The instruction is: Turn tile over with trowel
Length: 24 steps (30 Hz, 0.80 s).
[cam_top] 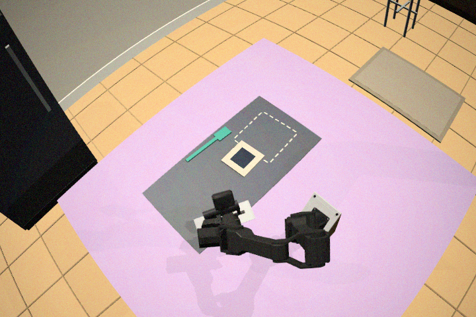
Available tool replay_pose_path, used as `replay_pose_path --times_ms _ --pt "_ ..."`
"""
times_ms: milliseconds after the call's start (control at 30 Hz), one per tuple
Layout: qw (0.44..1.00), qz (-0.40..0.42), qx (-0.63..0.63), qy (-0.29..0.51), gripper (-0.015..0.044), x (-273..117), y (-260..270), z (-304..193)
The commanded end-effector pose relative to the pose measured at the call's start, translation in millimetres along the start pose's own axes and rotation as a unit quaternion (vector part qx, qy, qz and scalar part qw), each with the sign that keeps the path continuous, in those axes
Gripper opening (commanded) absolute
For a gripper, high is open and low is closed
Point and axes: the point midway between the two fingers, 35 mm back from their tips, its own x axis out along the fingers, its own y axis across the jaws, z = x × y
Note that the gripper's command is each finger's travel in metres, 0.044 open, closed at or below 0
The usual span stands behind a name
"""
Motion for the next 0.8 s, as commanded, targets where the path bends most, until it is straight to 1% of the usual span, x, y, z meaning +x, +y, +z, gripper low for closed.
replay_pose_path --times_ms 0,767 --pt "1.000 0.003 -0.007 0.002 0.0300 7.6 1.1 -2.1" --pt "0.999 0.006 -0.038 -0.013 0.0300 43.2 1.4 -5.7"
